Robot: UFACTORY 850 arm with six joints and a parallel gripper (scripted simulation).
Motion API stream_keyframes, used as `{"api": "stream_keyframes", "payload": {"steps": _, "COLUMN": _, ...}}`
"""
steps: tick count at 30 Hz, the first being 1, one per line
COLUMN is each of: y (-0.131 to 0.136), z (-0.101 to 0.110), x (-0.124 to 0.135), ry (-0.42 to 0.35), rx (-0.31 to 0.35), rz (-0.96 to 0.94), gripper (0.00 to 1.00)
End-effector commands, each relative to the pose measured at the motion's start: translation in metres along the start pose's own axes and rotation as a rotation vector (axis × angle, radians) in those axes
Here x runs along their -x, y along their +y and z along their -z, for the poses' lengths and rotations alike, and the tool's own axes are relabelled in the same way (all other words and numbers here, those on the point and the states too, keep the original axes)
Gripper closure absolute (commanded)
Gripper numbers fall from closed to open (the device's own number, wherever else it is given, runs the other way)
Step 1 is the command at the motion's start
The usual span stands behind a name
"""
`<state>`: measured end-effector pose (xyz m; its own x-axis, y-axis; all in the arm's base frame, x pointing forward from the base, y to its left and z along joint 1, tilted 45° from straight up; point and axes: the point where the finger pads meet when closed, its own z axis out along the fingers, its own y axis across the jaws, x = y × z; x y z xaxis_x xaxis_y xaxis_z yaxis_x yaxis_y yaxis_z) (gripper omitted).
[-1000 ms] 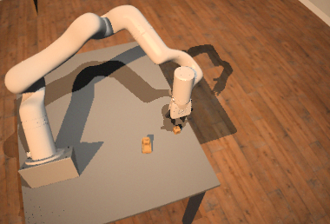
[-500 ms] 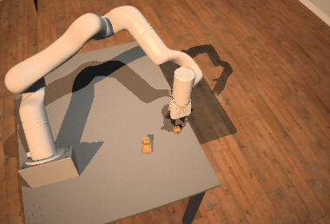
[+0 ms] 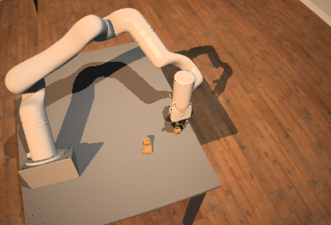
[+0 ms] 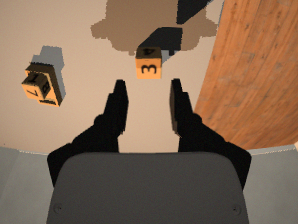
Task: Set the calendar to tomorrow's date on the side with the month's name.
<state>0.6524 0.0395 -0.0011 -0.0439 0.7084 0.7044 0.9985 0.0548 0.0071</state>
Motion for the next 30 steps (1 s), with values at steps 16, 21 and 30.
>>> {"api": "stream_keyframes", "payload": {"steps": 16, "y": 0.000, "z": -0.023, "x": 0.000, "ry": 0.000, "rx": 0.002, "rz": 0.000, "gripper": 0.53}}
{"api": "stream_keyframes", "payload": {"steps": 21, "y": 0.000, "z": -0.027, "x": 0.000, "ry": 0.000, "rx": 0.002, "rz": 0.000, "gripper": 0.53}}
{"api": "stream_keyframes", "payload": {"steps": 30, "y": 0.000, "z": -0.030, "x": 0.000, "ry": 0.000, "rx": 0.002, "rz": 0.000, "gripper": 0.53}}
